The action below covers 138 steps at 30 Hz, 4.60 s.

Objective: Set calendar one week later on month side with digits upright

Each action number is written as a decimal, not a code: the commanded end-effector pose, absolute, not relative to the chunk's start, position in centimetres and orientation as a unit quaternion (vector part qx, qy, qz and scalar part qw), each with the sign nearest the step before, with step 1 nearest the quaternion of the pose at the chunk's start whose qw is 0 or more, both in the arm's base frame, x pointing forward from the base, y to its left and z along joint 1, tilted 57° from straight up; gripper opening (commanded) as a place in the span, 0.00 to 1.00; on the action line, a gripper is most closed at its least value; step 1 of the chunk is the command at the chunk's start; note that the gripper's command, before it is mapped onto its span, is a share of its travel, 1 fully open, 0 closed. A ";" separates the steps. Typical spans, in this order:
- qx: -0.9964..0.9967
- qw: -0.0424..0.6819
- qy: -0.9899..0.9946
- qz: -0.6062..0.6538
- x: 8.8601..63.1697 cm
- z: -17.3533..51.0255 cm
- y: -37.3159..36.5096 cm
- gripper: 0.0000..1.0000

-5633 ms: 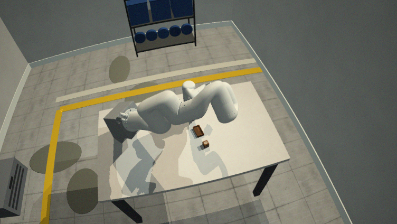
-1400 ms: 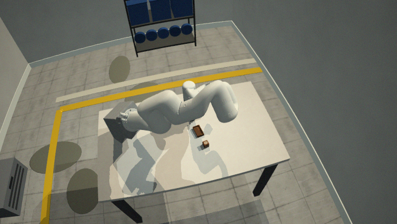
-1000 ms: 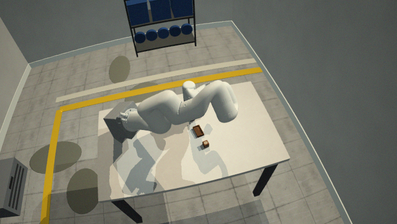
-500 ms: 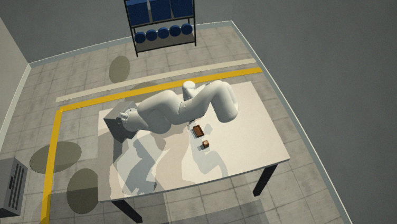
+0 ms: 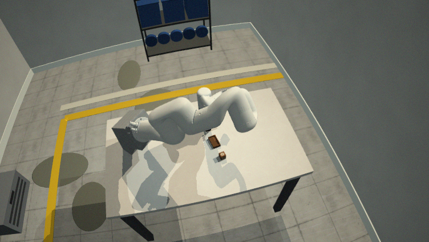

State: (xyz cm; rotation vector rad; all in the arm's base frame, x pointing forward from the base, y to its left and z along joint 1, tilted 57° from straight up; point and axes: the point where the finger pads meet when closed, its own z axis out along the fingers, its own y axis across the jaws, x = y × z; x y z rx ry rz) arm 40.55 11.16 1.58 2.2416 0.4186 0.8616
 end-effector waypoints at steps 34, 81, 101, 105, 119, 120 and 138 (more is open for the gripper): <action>0.863 0.343 0.162 0.332 34.3 6.5 15.7 0.49; 0.864 0.346 0.157 0.331 37.1 19.1 2.9 1.00; 0.863 0.343 0.160 0.334 36.2 21.2 -0.7 0.49; 0.863 0.343 0.160 0.334 36.2 21.2 -0.7 0.49; 0.863 0.343 0.160 0.334 36.2 21.2 -0.7 0.49; 0.863 0.343 0.160 0.334 36.2 21.2 -0.7 0.49; 0.863 0.343 0.160 0.334 36.3 21.1 -0.7 0.49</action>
